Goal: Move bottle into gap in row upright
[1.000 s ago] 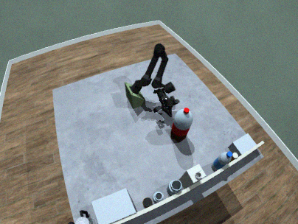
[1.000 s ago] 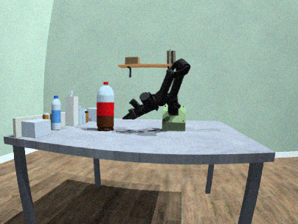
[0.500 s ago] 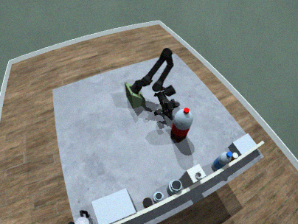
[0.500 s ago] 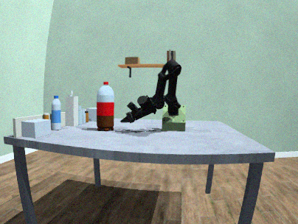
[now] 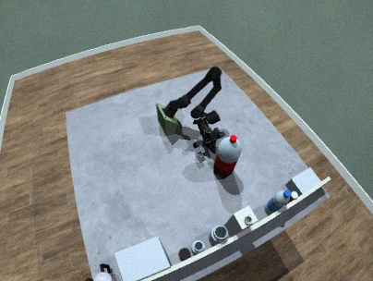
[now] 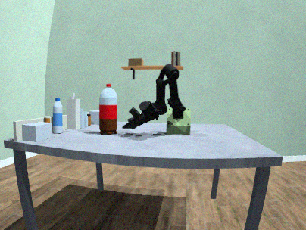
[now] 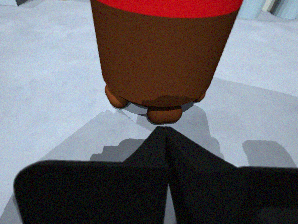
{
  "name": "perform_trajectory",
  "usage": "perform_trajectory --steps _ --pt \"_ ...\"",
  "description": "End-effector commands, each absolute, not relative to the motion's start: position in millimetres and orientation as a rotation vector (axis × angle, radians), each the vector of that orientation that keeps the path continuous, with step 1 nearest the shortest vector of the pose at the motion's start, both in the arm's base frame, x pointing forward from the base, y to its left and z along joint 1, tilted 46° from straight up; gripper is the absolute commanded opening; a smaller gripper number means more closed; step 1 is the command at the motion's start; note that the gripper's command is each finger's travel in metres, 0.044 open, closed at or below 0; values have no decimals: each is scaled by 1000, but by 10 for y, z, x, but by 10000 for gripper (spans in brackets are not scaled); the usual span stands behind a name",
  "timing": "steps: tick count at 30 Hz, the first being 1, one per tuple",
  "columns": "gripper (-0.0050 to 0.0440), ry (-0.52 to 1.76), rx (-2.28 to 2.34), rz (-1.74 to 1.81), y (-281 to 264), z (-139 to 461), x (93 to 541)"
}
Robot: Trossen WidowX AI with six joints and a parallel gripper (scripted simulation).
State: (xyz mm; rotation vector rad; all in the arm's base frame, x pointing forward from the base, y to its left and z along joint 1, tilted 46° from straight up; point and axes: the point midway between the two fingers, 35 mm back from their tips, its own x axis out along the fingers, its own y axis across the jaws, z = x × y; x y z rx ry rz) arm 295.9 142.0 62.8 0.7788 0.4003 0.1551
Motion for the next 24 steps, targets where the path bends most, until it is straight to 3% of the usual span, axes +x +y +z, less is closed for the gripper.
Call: perform_trajectory --steps 1,24 --pt "-50 393 785 160 1450 657 3042" --pt "-50 390 782 162 1433 644 3092"
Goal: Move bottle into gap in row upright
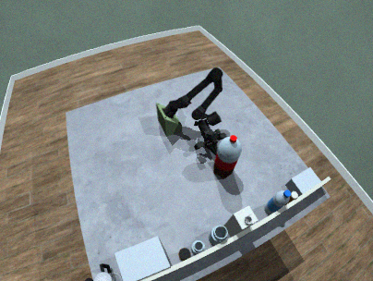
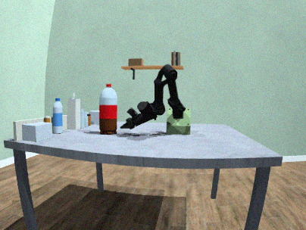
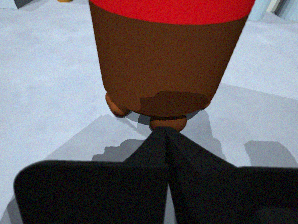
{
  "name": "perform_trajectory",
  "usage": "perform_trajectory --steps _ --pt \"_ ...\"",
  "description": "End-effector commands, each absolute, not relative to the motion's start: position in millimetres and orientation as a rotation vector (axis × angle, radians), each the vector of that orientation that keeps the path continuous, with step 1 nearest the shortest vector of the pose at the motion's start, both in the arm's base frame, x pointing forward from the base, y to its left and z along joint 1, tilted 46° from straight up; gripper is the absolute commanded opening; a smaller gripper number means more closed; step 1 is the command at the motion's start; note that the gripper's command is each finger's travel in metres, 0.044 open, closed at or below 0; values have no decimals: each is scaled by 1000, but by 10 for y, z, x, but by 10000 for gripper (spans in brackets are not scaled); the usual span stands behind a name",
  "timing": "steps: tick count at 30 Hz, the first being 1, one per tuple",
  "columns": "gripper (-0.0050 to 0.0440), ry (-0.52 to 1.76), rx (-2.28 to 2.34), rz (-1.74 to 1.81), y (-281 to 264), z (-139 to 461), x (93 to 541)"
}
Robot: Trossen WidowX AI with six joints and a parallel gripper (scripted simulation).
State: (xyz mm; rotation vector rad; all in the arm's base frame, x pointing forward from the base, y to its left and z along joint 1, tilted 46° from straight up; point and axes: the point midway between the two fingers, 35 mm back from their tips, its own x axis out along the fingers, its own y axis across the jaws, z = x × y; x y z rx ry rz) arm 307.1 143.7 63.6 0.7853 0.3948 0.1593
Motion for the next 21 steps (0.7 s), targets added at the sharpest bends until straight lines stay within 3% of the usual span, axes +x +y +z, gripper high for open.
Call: perform_trajectory --steps 1,21 --pt "-50 390 783 161 1436 647 3097" --pt "-50 384 785 164 1439 673 3140"
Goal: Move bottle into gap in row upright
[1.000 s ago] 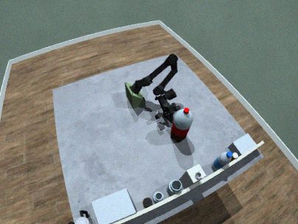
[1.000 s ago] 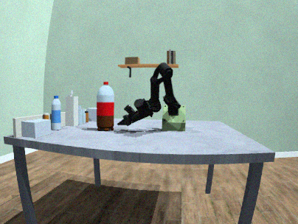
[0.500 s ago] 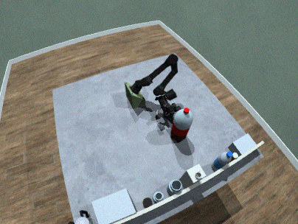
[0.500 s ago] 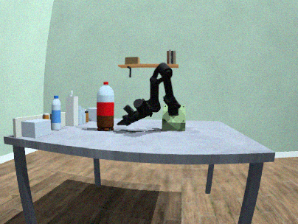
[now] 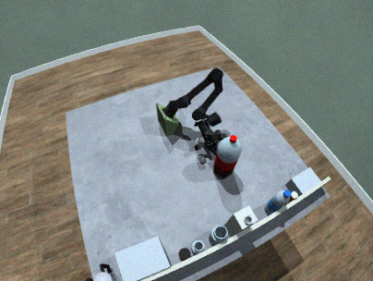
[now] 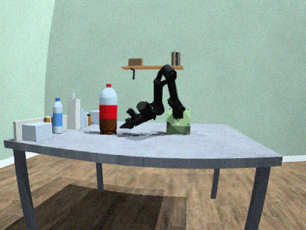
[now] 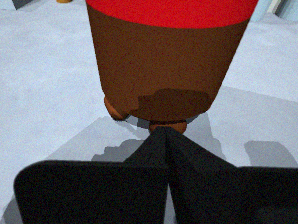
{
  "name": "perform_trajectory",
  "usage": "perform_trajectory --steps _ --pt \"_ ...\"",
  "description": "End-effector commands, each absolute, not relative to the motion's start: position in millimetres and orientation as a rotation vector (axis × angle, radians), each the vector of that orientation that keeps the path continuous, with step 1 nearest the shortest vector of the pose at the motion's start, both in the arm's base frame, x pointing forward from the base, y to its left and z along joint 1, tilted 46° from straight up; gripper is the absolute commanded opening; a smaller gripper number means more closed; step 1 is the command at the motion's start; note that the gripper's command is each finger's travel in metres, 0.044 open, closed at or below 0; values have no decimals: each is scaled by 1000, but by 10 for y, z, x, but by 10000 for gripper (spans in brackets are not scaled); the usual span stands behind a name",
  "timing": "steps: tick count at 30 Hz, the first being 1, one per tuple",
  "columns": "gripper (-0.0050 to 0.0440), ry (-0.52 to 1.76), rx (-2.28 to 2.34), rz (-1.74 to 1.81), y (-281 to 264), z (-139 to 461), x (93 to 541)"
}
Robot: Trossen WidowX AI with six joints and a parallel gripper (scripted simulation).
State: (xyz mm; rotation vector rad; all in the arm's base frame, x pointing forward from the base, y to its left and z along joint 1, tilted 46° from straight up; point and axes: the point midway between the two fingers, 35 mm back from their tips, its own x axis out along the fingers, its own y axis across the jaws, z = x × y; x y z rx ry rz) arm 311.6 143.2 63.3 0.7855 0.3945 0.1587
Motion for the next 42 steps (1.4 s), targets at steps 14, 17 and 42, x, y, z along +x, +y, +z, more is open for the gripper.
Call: perform_trajectory --steps 14,17,42 --pt "-50 392 781 161 1426 641 3255" --pt "-50 392 781 161 1433 648 3272" --pt "-50 391 782 161 1419 638 3319"
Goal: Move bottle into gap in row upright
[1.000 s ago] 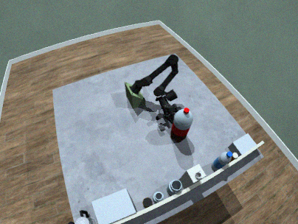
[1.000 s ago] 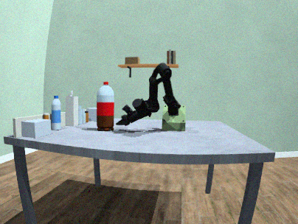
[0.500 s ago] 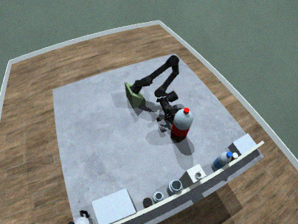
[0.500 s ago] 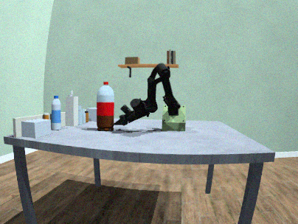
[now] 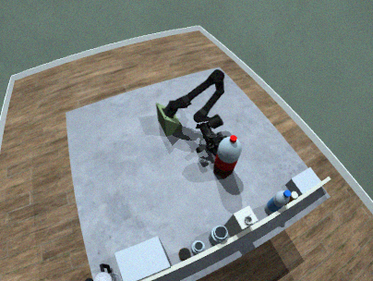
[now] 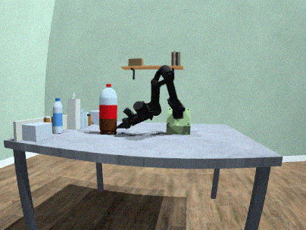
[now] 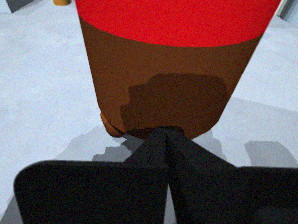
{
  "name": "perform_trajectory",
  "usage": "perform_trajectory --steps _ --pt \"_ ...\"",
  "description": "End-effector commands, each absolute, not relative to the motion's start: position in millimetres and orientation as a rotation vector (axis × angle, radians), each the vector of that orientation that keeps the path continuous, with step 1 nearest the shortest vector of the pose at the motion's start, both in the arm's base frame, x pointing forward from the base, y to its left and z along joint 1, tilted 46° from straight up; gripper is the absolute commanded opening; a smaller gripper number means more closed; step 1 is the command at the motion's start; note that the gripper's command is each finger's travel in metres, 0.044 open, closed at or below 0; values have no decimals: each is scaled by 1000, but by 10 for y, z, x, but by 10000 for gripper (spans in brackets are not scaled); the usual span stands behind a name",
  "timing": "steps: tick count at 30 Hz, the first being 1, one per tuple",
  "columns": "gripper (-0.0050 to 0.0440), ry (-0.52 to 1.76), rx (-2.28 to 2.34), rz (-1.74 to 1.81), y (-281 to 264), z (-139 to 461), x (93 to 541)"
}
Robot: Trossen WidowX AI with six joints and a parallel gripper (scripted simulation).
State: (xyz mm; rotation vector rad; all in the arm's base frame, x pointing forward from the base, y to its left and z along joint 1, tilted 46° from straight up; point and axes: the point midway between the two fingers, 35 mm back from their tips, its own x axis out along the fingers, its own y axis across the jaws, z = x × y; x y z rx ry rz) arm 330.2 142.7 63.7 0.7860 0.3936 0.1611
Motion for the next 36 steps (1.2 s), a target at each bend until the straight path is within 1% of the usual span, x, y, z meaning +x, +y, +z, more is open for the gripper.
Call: perform_trajectory --steps 1,29,36 --pt "-50 391 782 161 1419 638 3319" --pt "-50 388 783 161 1410 639 3387" --pt "-50 387 783 163 1396 628 3471"
